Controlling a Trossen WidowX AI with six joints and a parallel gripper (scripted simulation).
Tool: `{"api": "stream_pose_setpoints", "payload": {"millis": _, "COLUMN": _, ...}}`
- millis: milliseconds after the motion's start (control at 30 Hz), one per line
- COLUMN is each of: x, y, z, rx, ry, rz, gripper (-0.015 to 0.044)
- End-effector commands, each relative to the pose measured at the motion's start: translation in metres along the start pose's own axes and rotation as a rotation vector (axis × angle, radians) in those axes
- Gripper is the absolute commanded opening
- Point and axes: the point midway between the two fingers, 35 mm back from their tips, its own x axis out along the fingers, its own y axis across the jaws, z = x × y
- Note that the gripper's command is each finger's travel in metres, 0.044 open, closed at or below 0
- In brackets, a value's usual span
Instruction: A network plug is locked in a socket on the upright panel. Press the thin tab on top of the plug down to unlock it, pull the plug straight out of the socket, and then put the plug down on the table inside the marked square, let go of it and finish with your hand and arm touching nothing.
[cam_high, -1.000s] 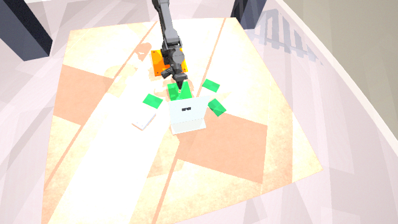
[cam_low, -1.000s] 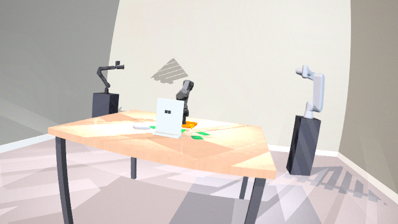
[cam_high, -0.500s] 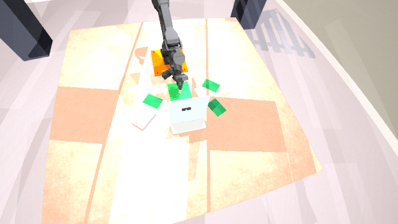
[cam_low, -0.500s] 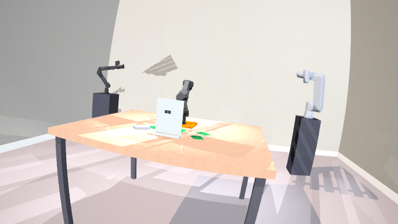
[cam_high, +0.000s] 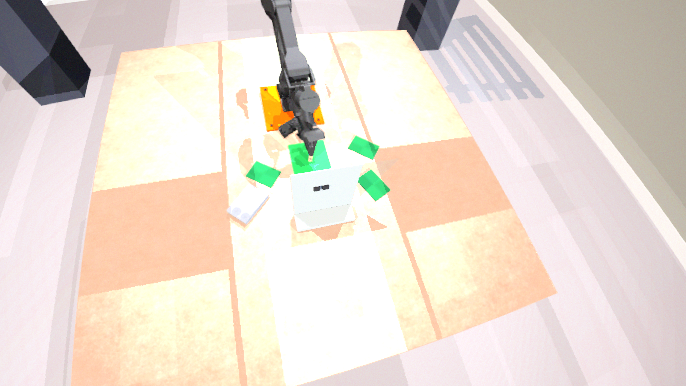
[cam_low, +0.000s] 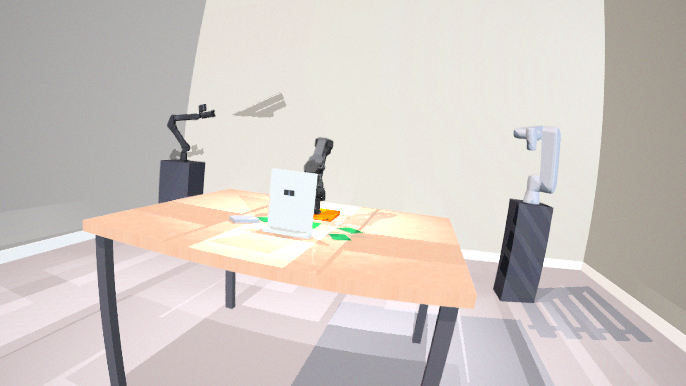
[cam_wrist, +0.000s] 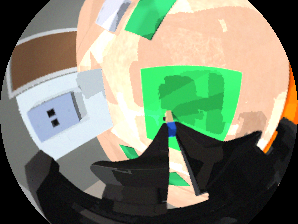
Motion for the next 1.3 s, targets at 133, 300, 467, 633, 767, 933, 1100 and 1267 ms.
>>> {"api": "stream_pose_setpoints", "payload": {"millis": 133, "x": 0.000, "y": 0.000, "z": 0.000, "rx": 0.000, "ry": 0.000, "rz": 0.001, "gripper": 0.0156}}
{"api": "stream_pose_setpoints", "payload": {"millis": 300, "x": -0.001, "y": 0.000, "z": 0.000, "rx": 0.000, "ry": 0.000, "rz": 0.001, "gripper": 0.0156}}
{"api": "stream_pose_setpoints", "payload": {"millis": 467, "x": -0.005, "y": 0.001, "z": 0.000, "rx": 0.000, "ry": 0.000, "rz": 0.000, "gripper": 0.0156}}
{"api": "stream_pose_setpoints", "payload": {"millis": 633, "x": -0.009, "y": 0.001, "z": 0.001, "rx": 0.001, "ry": -0.001, "rz": -0.001, "gripper": 0.0156}}
{"api": "stream_pose_setpoints", "payload": {"millis": 767, "x": -0.013, "y": 0.001, "z": 0.001, "rx": 0.001, "ry": -0.002, "rz": -0.002, "gripper": 0.0156}}
{"api": "stream_pose_setpoints", "payload": {"millis": 933, "x": -0.017, "y": 0.001, "z": 0.002, "rx": 0.001, "ry": -0.002, "rz": -0.003, "gripper": 0.0156}}
{"api": "stream_pose_setpoints", "payload": {"millis": 1100, "x": -0.022, "y": 0.000, "z": 0.002, "rx": 0.002, "ry": -0.003, "rz": -0.004, "gripper": 0.0156}}
{"api": "stream_pose_setpoints", "payload": {"millis": 1267, "x": -0.026, "y": 0.000, "z": 0.002, "rx": 0.002, "ry": -0.003, "rz": -0.005, "gripper": 0.0156}}
